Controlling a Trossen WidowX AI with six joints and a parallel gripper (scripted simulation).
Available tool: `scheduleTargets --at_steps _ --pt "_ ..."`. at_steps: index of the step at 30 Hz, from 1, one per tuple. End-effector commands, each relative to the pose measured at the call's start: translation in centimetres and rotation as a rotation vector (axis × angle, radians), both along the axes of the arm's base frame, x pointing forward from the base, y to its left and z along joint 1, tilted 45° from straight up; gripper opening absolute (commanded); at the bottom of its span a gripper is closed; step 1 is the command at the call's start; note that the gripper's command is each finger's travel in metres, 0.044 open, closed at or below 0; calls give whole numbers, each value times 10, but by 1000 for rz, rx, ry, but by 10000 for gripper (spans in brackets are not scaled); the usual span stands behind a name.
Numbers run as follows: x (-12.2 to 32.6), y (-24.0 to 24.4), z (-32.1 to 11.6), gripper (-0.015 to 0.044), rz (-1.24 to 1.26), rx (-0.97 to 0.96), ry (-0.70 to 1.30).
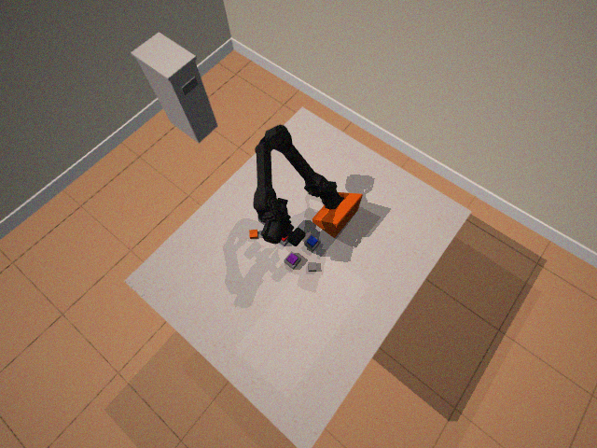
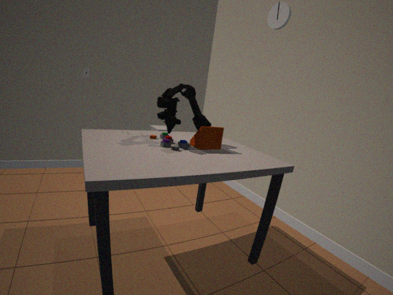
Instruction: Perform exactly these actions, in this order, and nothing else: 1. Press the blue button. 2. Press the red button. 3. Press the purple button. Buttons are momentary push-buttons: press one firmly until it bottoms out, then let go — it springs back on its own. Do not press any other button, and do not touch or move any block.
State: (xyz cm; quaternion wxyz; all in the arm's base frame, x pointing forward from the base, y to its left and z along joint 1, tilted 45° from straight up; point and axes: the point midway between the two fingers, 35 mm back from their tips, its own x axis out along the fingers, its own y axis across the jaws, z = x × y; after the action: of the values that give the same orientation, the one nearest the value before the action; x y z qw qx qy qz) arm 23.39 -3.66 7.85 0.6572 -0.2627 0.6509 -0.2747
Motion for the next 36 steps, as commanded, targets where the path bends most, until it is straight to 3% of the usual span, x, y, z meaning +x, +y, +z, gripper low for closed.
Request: scheduleTargets --at_steps 1,36 --pt "-2 -6 -6 20 1 -6 7" --pt "-1 -17 -16 20 -1 -3 1"
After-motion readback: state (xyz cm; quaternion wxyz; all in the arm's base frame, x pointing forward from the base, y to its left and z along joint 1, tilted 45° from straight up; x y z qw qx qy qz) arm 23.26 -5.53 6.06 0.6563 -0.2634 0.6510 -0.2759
